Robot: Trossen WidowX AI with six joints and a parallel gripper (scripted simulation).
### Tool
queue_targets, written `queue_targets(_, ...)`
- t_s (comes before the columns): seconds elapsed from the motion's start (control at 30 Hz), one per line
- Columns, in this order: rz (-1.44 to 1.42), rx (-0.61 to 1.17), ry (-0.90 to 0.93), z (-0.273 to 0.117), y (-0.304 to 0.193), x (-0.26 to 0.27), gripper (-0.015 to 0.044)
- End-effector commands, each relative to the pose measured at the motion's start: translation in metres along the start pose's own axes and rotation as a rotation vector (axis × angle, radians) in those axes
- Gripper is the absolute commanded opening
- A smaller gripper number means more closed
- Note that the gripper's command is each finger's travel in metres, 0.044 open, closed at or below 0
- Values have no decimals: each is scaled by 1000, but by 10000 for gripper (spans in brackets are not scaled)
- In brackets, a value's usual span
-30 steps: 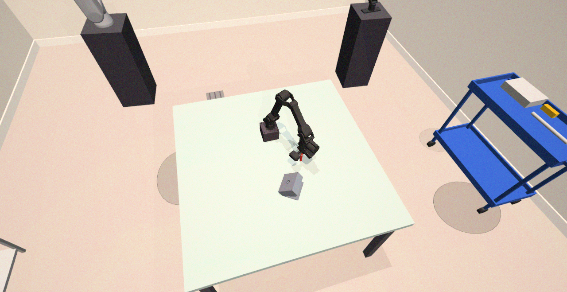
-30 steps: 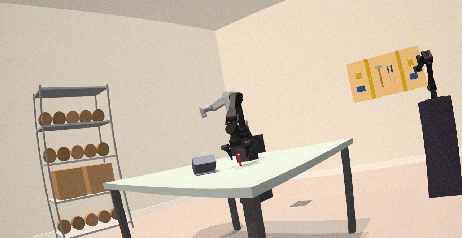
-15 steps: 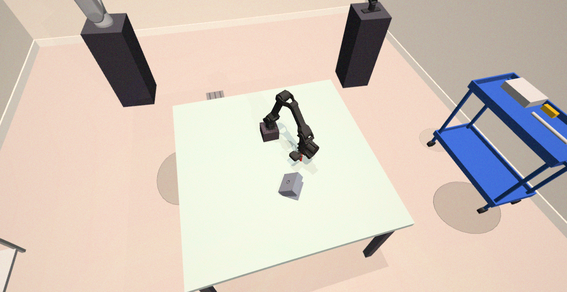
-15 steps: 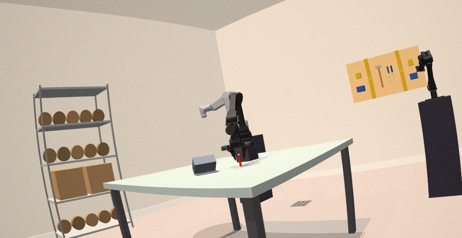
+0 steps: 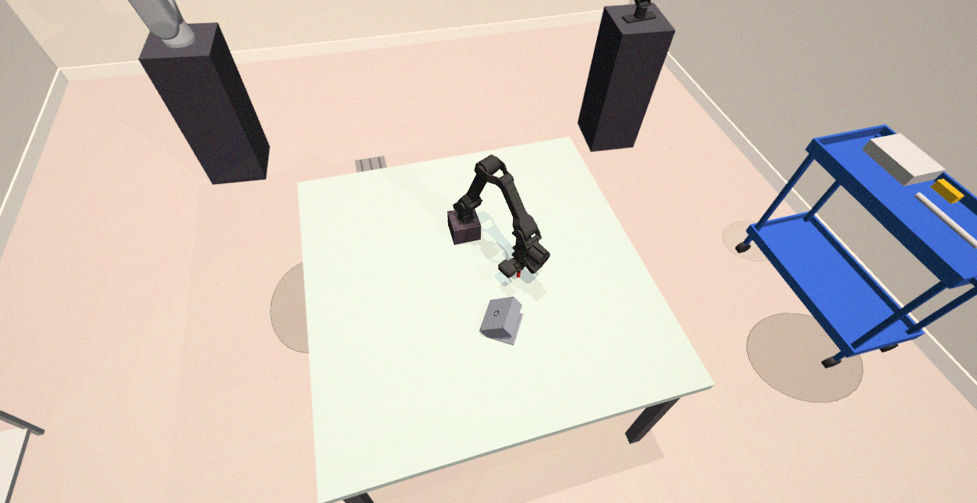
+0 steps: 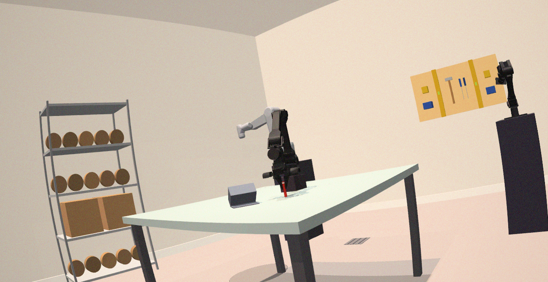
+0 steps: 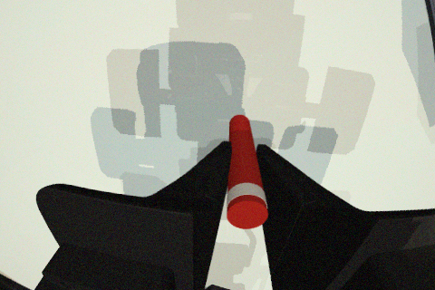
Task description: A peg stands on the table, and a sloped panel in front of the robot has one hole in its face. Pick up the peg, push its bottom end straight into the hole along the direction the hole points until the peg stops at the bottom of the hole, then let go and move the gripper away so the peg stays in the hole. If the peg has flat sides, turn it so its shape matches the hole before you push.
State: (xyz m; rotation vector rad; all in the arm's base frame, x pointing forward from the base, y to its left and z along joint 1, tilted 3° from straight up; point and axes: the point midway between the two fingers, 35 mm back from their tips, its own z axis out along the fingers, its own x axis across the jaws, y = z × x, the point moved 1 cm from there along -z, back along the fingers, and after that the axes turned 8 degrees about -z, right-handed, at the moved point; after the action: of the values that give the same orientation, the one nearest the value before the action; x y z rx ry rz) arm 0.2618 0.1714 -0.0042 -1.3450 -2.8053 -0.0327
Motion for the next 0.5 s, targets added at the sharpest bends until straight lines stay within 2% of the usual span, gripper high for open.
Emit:
queue_targets(0.0,0,-1,-1,-7,1,0,0)
queue_targets(0.47,5,5,-5,-73,5,1,0)
